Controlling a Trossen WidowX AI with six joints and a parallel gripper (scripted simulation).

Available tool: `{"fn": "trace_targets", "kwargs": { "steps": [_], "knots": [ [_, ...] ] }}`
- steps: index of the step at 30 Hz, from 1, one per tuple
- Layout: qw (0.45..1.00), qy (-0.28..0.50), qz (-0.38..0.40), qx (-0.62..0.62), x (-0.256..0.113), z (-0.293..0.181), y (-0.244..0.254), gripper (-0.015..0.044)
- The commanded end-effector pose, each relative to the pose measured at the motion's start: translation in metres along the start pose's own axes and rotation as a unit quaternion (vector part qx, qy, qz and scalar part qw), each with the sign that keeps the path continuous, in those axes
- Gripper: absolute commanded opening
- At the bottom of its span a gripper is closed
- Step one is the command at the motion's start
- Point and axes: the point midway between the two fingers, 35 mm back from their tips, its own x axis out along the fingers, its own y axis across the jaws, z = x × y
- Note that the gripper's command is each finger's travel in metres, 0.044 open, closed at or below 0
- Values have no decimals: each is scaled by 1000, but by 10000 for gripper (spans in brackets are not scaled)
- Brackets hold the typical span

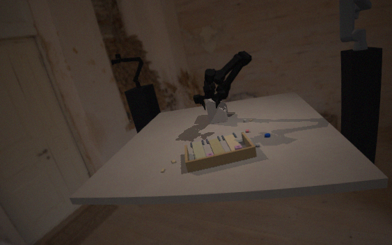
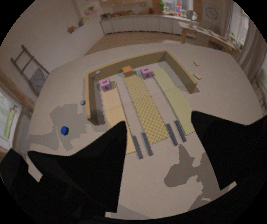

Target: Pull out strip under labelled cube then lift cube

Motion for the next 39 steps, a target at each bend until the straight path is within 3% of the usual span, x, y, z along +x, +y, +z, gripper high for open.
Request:
{"fn": "trace_targets", "kwargs": {
  "steps": [1,9,21,39],
  "knots": [
    [995,100,2,-20,36,-1,8,190],
    [955,288,26,-66,81,-23,46,0],
    [904,412,53,-101,95,-45,84,0],
    [903,414,54,-102,94,-46,83,0]
  ]
}}
